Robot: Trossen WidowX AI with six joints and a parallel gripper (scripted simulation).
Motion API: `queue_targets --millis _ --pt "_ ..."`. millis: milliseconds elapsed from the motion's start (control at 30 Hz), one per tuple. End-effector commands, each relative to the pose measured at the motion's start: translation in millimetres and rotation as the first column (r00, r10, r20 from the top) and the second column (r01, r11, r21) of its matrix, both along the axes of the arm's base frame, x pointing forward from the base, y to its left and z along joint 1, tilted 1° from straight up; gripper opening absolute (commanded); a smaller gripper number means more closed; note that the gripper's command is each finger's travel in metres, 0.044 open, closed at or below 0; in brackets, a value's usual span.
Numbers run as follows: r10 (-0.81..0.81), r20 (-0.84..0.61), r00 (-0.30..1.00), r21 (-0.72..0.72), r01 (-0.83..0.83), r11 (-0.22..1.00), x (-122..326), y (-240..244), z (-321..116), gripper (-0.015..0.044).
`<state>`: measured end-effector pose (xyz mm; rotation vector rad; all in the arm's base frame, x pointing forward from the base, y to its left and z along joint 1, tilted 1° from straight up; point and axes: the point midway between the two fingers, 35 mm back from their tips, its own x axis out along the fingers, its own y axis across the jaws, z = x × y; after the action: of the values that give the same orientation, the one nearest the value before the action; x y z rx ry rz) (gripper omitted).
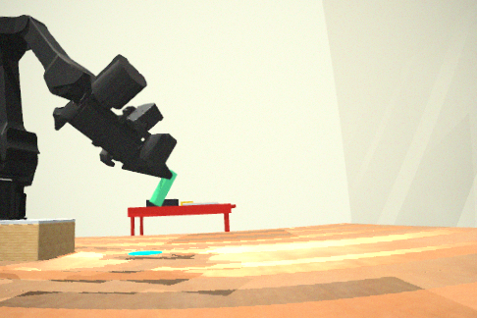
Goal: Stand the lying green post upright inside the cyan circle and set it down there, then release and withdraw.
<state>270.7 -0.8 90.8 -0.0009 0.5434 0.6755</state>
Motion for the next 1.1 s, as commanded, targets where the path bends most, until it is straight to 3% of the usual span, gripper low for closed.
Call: queue_targets --millis 0,1067 --pt "0.004 0.033 0.999 0.012 -0.005 1.000 -3 0 0 0.0023" --pt "0.006 0.234 0.972 0.078 -0.024 0.997 -21 -4 9 0.0023"
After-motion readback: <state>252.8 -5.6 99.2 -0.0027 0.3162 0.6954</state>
